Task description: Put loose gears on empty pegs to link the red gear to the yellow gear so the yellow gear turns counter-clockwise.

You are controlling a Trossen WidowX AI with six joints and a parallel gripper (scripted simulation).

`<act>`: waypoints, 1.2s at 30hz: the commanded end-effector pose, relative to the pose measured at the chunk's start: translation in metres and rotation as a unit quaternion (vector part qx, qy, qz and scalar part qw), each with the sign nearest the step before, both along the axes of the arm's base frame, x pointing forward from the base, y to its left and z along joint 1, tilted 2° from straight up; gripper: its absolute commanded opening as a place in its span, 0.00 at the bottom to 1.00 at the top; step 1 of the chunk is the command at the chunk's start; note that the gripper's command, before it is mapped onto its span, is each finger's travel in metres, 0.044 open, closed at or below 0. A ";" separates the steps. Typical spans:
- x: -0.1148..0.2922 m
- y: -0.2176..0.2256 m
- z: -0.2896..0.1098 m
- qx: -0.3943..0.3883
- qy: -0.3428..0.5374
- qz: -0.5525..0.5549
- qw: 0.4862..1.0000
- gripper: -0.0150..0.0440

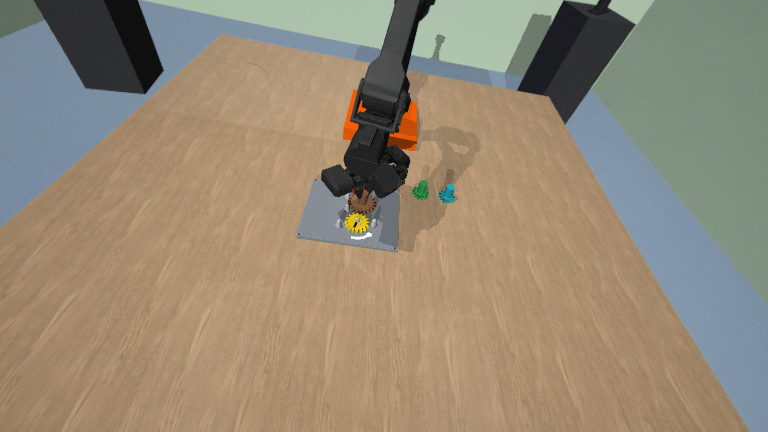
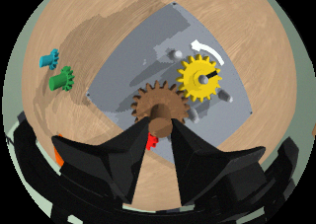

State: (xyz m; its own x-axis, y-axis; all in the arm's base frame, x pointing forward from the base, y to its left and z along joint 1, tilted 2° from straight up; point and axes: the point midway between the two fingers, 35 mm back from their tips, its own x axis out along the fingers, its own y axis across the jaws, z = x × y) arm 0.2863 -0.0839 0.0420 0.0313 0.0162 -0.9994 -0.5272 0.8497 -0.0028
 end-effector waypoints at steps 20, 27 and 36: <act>0.001 -0.001 0.034 0.002 0.000 -0.039 0.999 0.49; -0.002 -0.001 0.065 0.002 0.000 -0.039 0.999 0.62; -0.006 0.000 0.090 0.002 0.000 -0.039 0.999 1.00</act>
State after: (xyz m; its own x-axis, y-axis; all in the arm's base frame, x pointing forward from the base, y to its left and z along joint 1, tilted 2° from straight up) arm 0.2816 -0.0840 0.1325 0.0425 0.0149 -0.9990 -0.4545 0.8907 -0.0061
